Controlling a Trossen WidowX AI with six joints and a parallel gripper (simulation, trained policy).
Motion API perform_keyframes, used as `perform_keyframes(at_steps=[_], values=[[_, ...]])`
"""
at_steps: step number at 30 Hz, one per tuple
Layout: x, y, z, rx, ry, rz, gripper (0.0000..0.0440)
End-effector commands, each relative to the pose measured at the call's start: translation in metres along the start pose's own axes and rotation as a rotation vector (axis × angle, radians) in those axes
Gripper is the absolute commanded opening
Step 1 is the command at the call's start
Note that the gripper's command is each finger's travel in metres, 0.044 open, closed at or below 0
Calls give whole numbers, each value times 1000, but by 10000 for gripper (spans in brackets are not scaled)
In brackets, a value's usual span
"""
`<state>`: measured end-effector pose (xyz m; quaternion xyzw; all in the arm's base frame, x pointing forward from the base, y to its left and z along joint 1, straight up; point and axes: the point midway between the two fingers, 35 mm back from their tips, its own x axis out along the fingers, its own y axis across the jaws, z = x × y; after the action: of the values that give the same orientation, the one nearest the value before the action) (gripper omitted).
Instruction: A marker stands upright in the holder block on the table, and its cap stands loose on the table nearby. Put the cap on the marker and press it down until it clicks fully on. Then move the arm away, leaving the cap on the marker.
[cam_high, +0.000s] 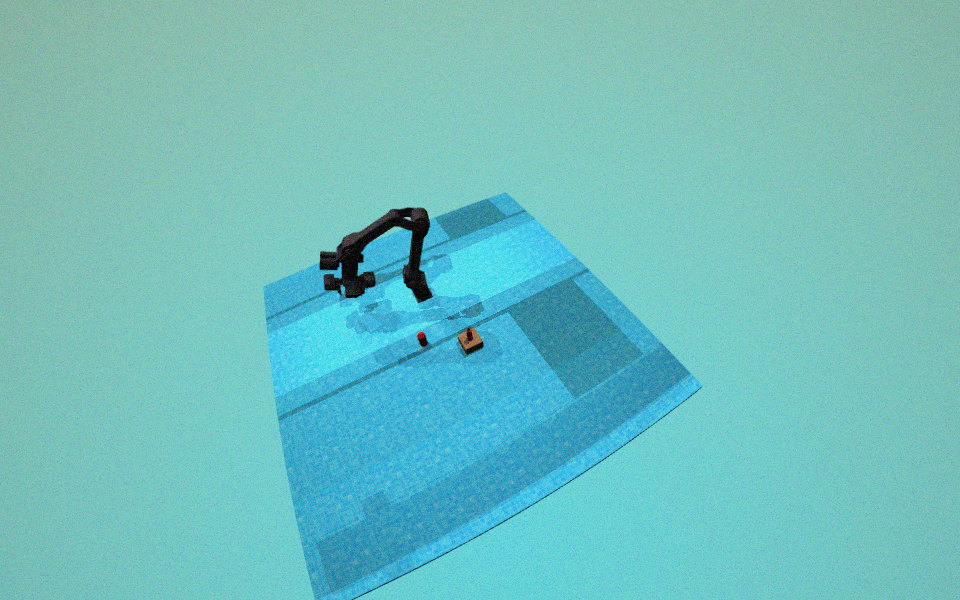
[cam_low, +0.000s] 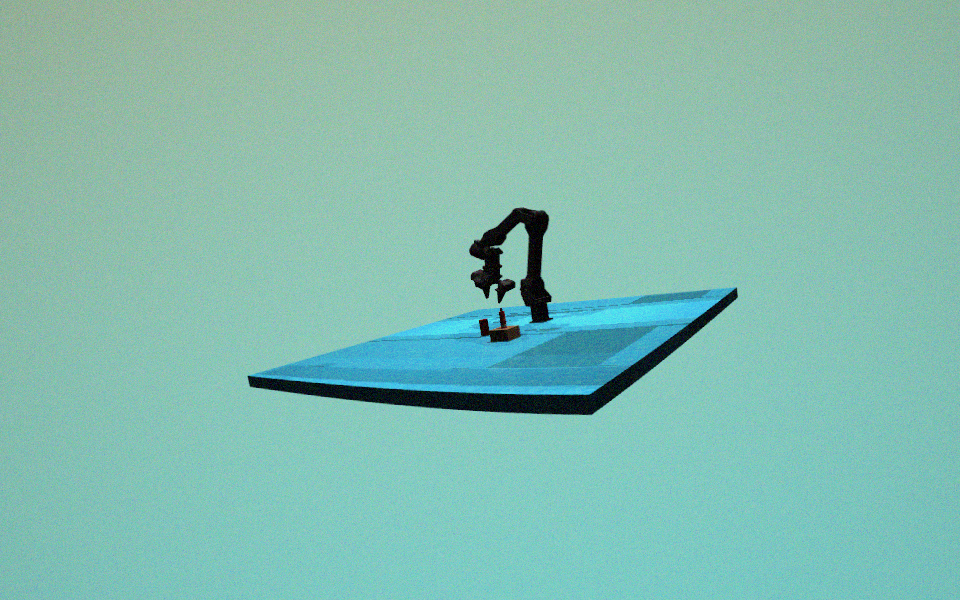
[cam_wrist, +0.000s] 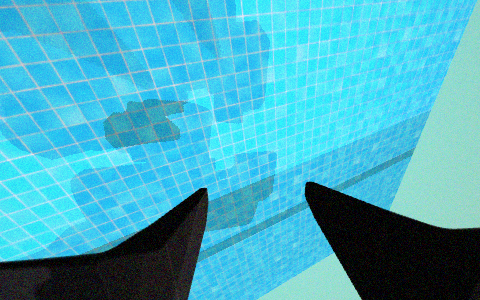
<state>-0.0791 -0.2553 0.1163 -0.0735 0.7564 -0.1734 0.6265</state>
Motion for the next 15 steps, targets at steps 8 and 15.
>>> perform_keyframes(at_steps=[8, 15], values=[[-1, -9, 14, -8, -13, 12, 305], [-2, -14, 25, -13, -23, 21, 305]])
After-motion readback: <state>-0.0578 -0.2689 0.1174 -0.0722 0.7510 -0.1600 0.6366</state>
